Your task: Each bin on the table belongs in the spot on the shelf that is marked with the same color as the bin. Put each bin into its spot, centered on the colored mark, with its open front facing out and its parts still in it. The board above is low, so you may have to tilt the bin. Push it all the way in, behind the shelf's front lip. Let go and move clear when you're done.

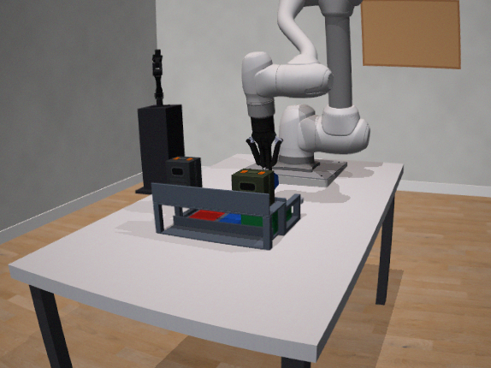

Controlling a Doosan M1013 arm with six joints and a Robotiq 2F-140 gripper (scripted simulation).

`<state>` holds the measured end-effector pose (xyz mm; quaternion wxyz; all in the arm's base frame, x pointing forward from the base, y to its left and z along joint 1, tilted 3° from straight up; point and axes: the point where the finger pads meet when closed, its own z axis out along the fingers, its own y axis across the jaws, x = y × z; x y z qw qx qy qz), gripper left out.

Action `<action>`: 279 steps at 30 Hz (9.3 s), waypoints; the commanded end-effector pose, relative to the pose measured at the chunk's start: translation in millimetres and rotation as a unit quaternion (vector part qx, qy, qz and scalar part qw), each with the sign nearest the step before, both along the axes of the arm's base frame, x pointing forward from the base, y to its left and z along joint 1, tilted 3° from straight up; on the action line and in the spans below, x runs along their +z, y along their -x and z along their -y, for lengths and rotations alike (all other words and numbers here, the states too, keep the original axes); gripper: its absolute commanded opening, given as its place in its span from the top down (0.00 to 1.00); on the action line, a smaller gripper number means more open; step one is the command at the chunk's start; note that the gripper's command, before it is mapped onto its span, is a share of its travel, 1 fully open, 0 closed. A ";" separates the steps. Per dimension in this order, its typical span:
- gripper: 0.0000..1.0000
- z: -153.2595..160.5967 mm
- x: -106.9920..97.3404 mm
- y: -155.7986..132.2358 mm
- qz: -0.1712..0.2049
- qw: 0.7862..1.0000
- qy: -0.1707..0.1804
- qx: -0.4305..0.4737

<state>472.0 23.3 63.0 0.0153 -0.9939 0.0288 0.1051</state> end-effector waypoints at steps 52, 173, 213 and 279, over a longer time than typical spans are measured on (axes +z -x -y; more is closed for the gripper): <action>0.90 0.3 3.0 -5.0 -0.035 0.999 -0.002 0.001; 0.90 5.8 -1.8 -96.6 -0.036 0.999 -0.002 0.001; 0.90 5.9 -1.9 -98.2 -0.036 0.999 -0.002 0.001; 0.90 5.5 -17.2 -97.6 -0.036 0.999 -0.002 0.001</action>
